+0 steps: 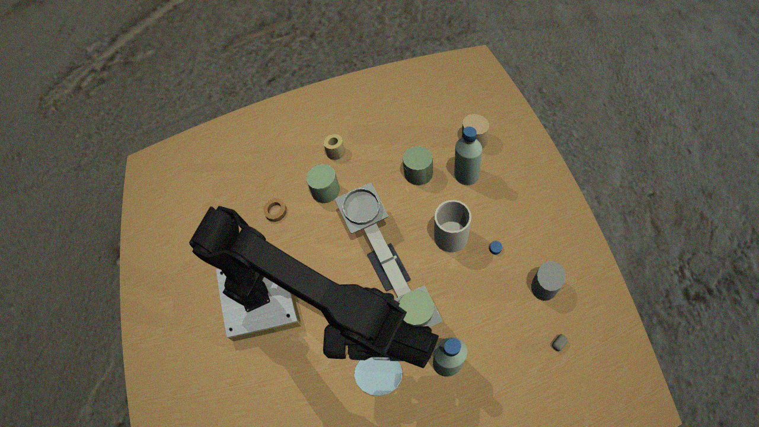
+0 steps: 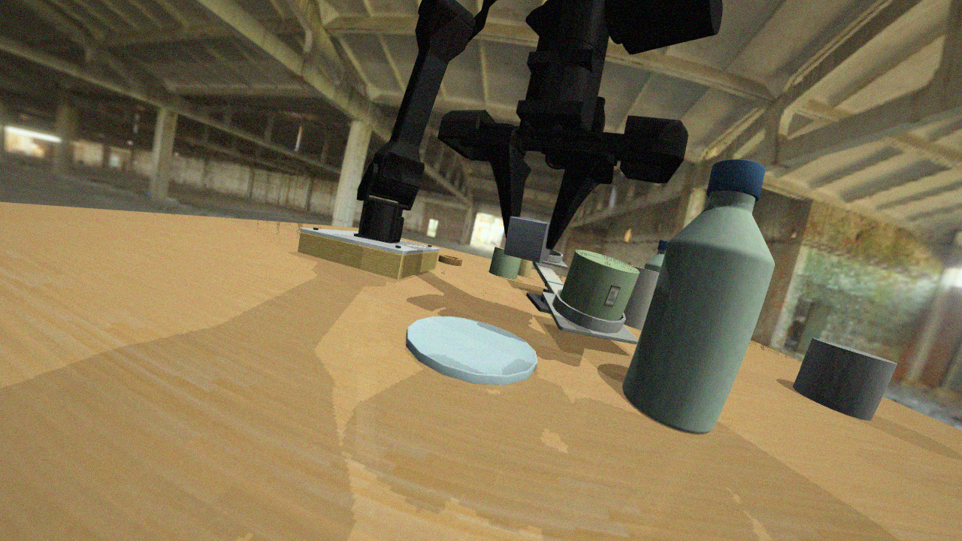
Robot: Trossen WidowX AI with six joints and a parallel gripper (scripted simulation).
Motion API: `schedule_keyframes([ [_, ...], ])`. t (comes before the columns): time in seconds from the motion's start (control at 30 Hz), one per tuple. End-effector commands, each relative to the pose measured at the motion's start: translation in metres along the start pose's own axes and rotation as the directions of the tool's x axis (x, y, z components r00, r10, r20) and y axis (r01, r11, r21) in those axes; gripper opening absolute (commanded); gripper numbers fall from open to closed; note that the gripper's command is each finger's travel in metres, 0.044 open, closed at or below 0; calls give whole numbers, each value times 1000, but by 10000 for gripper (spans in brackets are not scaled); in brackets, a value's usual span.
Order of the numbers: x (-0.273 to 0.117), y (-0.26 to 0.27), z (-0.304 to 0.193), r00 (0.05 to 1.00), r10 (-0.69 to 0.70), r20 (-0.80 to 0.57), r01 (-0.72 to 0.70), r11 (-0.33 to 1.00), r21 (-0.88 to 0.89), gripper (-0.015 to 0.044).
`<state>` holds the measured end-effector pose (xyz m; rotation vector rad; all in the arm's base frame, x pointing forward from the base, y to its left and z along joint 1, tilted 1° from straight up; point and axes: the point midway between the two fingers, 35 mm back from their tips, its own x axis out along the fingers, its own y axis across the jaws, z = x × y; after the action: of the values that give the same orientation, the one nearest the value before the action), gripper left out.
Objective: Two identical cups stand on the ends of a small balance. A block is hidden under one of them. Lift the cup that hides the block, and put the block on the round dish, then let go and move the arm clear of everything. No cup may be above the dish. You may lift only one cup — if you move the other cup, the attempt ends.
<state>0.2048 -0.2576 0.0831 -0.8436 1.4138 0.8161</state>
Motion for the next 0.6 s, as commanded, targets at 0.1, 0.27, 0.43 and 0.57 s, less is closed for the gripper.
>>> schedule_keyframes([
  [0.1,13,15,-32,1000,10,1,-10,1000,-28,0],
  [0.27,22,15,-32,1000,10,1,-10,1000,-28,0],
  [0.43,46,15,-32,1000,10,1,-10,1000,-28,0],
  [0.57,54,15,-32,1000,10,1,-10,1000,-28,0],
])
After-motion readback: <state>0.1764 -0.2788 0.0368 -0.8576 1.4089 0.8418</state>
